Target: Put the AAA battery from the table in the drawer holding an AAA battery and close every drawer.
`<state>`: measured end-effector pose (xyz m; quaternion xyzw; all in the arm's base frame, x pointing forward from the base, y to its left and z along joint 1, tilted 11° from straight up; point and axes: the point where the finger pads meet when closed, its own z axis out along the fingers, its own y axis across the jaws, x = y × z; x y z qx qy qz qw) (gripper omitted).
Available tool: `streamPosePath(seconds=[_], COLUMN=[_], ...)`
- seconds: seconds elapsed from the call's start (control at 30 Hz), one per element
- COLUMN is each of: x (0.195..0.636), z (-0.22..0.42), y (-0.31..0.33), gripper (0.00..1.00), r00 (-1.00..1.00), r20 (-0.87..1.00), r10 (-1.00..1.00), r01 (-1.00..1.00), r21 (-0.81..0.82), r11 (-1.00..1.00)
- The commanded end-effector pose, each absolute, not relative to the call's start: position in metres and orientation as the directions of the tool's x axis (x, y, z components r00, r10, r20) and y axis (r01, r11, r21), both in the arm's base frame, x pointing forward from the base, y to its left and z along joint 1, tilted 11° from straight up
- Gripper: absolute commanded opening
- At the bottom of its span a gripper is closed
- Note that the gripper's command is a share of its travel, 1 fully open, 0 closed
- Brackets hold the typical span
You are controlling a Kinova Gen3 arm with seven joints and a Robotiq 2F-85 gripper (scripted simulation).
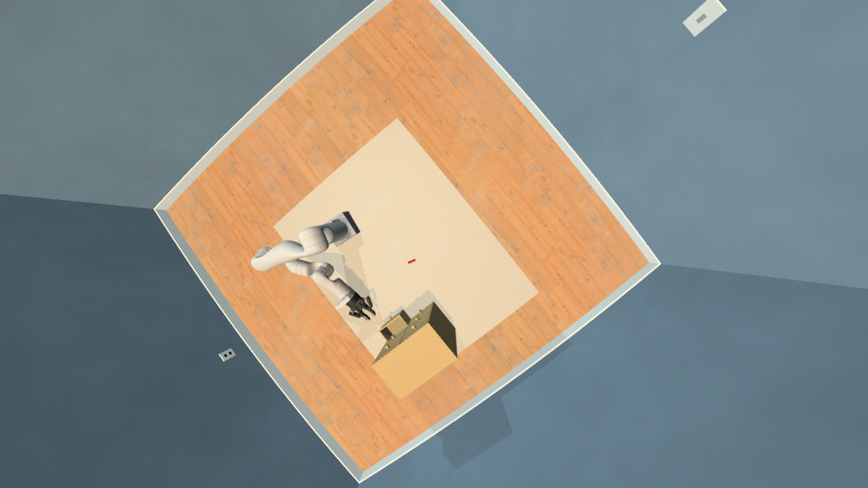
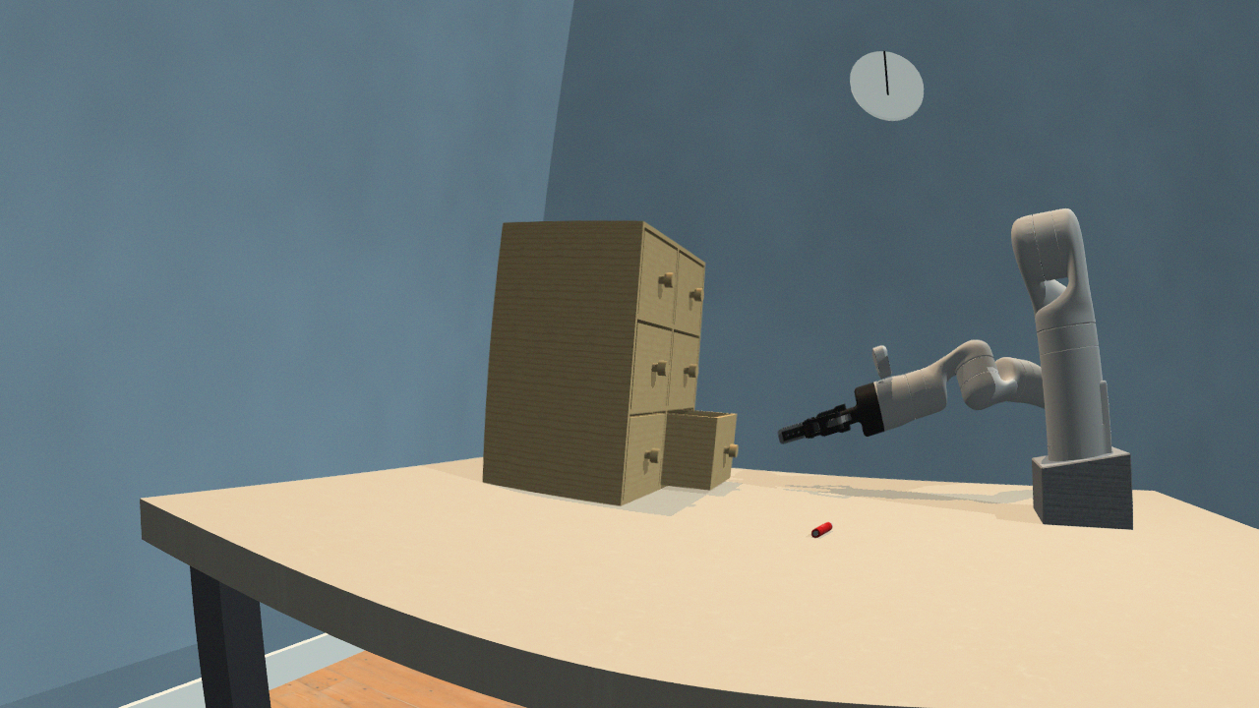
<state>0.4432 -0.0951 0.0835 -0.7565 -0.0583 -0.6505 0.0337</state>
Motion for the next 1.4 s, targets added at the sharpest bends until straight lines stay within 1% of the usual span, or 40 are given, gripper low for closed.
streamPosePath(seconds=[0.0, 1.37], x=[0.441, 0.429], z=[0.085, 0.111], y=[-0.109, -0.193], gripper=[0.33, 0.33], r00=[0.151, 0.154], r20=[0.987, 0.987], r10=[0.045, 0.045], r01=[0.122, 0.123], r21=[0.026, 0.026], r11=[-0.992, -0.992])
